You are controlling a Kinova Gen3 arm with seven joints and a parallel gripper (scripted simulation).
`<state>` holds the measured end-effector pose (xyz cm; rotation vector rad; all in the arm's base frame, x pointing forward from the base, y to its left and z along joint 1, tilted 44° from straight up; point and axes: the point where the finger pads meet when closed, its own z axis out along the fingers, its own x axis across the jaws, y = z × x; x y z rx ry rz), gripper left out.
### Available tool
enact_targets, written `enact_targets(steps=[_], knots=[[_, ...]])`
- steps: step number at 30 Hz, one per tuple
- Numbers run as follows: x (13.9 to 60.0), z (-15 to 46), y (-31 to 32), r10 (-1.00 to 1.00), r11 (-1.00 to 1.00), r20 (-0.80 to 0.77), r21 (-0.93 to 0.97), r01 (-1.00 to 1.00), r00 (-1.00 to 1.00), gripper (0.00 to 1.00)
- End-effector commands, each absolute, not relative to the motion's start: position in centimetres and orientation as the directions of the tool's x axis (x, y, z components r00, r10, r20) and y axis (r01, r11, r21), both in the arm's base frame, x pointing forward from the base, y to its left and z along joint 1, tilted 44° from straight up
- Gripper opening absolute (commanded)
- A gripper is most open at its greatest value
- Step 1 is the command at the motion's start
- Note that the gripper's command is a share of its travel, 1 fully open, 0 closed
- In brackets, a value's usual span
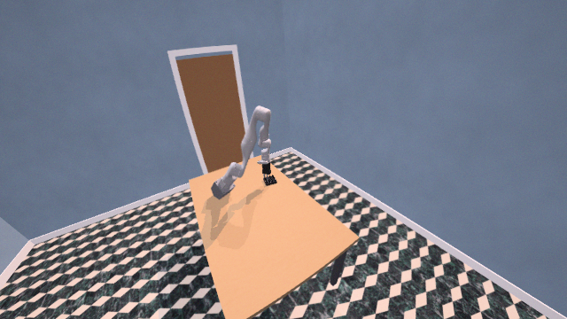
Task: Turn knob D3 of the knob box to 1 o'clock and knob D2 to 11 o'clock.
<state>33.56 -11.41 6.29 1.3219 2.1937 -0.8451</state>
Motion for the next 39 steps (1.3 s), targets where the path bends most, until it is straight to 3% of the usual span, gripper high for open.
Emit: enact_targets(steps=[1, 10, 17, 19, 29, 39], knots=[[33.4, 6.3, -11.3, 0.634, 0.329, -0.659, -0.245, 0.912, -0.405, 0.46], [32.4, 6.1, -10.9, 0.714, 0.029, -0.701, 0.03, 0.999, 0.0, 0.46], [32.3, 5.9, -10.5, 0.672, -0.251, -0.633, 0.295, 0.922, 0.386, 0.46], [32.3, 5.9, -10.5, 0.672, -0.251, -0.633, 0.295, 0.922, 0.386, 0.46], [33.5, 6.2, -9.8, 0.46, -0.557, -0.373, 0.585, 0.589, 0.805, 0.46], [35.0, 6.8, -9.5, 0.257, -0.679, -0.124, 0.683, 0.27, 0.958, 0.46]])
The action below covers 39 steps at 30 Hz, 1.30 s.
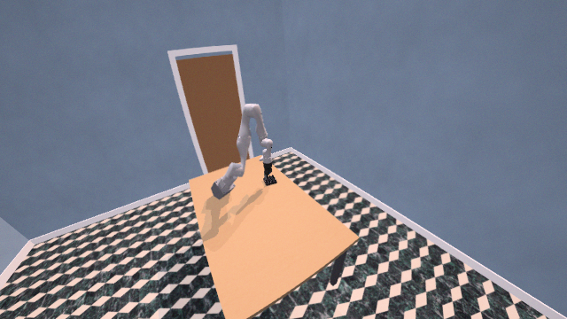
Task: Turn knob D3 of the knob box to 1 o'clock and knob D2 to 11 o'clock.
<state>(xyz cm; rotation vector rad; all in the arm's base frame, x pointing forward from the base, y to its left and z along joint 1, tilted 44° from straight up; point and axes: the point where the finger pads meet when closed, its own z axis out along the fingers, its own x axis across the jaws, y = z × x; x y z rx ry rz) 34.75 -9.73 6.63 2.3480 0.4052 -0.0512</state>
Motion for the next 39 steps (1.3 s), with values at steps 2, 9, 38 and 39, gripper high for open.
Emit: enact_targets(steps=[2, 9, 38, 39], knots=[[35.4, 7.0, -9.5, 0.211, -0.695, -0.068, 0.691, 0.199, 0.975, 0.46], [36.4, 7.6, -9.4, 0.085, -0.722, 0.086, 0.692, 0.002, 0.993, 0.46], [37.2, 8.1, -9.4, -0.01, -0.728, 0.201, 0.671, -0.145, 0.98, 0.46], [37.2, 8.1, -9.4, -0.01, -0.728, 0.201, 0.671, -0.145, 0.98, 0.46]])
